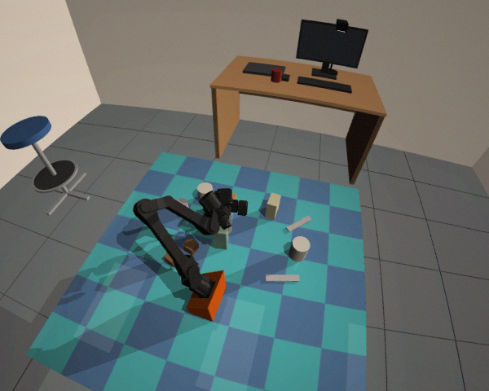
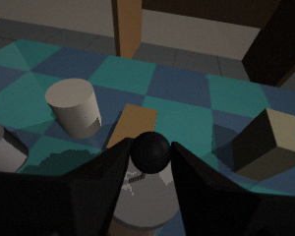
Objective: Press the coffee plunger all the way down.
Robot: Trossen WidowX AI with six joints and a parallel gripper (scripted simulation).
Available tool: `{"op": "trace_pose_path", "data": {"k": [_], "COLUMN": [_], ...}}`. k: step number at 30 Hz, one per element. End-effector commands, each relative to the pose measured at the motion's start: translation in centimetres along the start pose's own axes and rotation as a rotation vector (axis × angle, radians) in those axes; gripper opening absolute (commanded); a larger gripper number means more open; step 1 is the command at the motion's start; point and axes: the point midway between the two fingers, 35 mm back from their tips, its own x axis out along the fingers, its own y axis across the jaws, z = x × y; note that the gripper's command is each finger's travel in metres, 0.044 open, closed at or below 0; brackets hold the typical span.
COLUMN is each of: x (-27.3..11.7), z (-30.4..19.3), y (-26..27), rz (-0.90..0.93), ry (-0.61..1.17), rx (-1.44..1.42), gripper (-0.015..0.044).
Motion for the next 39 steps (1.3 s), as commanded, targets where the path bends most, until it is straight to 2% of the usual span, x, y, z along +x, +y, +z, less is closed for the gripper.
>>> {"op": "trace_pose_path", "data": {"k": [1,3,15,23,33,39], "x": [0.0,0.0,0.0,-0.6,-7.9,-8.0], "z": [0.0,0.0,0.0,0.7,4.5,4.4], "y": [0.0,0.0,0.0,-0.1,1.6,1.6], "rz": [0.000,0.000,0.000,-0.011,-0.006,-0.005], "ry": [0.000,0.000,0.000,-0.007,0.014,0.014], "rx": [0.000,0.000,0.000,-0.008,0.006,0.007], "gripper": [0.0119,0.0119,0.0434,0.0440,0.0440,0.0440]}}
